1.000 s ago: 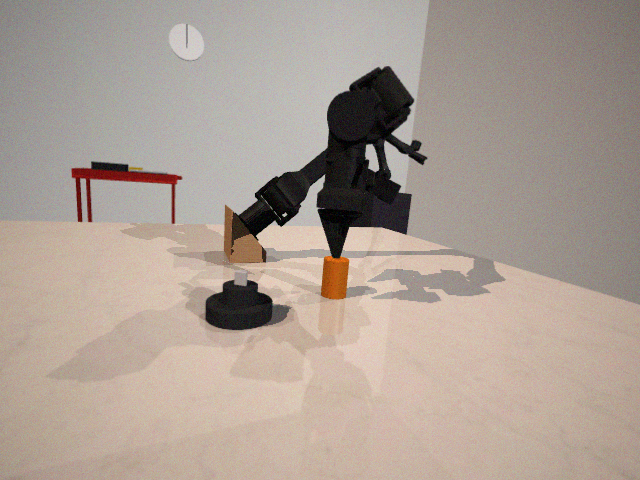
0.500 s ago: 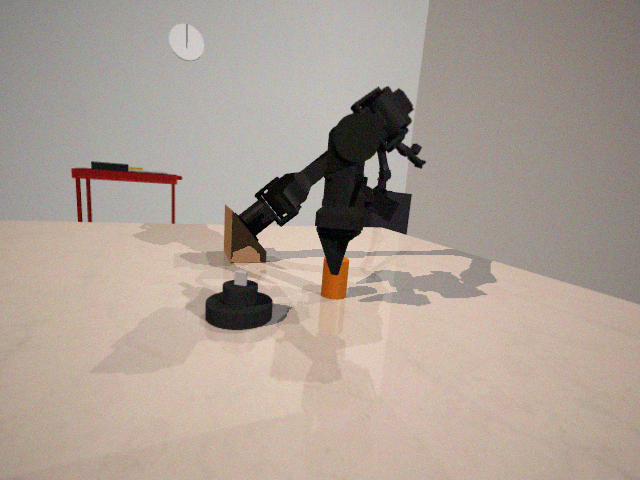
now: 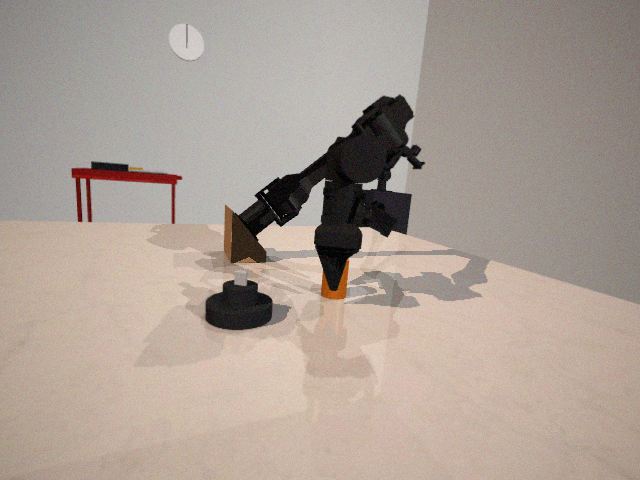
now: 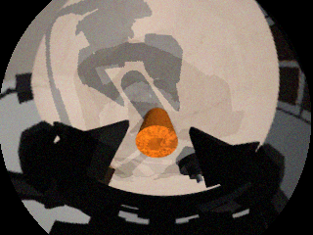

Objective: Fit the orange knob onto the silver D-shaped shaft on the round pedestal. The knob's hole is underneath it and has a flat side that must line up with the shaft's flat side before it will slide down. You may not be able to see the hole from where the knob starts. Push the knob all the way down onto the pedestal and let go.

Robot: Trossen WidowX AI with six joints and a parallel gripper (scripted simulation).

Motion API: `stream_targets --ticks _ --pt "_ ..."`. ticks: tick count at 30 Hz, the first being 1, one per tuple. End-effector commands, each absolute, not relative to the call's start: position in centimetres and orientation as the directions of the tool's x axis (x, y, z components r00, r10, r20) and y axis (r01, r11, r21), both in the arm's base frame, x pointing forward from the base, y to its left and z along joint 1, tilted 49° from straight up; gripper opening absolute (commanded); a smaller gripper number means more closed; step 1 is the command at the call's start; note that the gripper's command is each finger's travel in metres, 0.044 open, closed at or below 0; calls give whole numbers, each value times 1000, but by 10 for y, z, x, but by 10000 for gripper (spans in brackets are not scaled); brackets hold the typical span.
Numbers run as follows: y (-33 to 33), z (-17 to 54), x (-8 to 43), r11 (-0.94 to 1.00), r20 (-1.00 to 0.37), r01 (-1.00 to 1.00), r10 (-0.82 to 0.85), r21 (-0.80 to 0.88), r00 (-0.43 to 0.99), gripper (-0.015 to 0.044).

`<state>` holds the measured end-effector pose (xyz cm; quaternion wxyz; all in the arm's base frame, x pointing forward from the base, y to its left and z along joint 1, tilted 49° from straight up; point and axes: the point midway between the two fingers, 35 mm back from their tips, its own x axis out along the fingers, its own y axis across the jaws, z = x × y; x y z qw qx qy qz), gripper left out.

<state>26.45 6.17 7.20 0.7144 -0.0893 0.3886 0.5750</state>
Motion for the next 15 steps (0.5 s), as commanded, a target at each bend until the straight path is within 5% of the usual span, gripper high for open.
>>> stream_targets --ticks 1,7,15 --pt "69 67 262 320 -653 -888 757 330 30 440" --pt "75 63 261 319 -652 -888 758 331 30 440" --pt "75 63 261 319 -652 -888 758 331 30 230"
